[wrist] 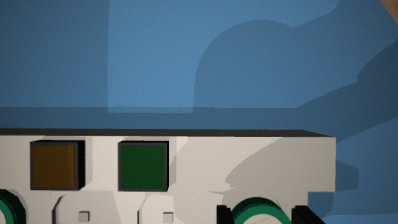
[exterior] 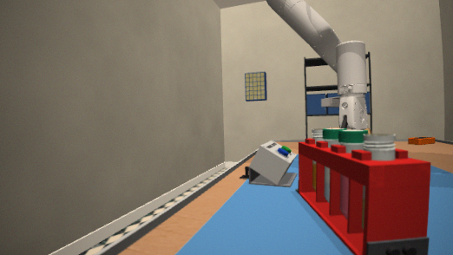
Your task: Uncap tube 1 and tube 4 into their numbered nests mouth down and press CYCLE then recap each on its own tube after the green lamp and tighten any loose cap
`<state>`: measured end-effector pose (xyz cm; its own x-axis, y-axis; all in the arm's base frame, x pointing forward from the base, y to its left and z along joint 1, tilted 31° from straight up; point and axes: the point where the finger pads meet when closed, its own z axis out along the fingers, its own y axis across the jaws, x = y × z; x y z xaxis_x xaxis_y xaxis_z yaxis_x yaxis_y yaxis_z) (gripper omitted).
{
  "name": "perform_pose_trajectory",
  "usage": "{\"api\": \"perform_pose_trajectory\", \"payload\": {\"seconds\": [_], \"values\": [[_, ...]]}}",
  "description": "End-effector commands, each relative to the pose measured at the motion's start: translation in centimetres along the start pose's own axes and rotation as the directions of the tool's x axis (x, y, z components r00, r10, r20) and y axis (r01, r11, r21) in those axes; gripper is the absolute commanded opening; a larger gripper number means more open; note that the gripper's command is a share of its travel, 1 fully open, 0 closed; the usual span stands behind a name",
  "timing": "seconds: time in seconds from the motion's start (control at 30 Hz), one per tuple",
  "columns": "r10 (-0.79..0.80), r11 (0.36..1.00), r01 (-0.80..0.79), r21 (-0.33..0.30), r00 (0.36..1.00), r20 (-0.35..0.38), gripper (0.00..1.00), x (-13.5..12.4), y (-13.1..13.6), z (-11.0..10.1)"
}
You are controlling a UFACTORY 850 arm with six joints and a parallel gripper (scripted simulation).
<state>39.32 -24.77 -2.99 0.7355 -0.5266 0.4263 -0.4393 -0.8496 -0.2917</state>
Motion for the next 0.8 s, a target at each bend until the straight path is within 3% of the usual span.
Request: {"api": "perform_pose_trajectory", "payload": {"seconds": [0.0, 0.77], "values": [[0.000, 1.000, 0.000, 0.000, 1.000, -0.001, 0.00, 0.06, 0.03, 0.17], [0.000, 1.000, 0.000, 0.000, 1.000, -0.001, 0.00, -0.01, 0.01, 0.72]]}}
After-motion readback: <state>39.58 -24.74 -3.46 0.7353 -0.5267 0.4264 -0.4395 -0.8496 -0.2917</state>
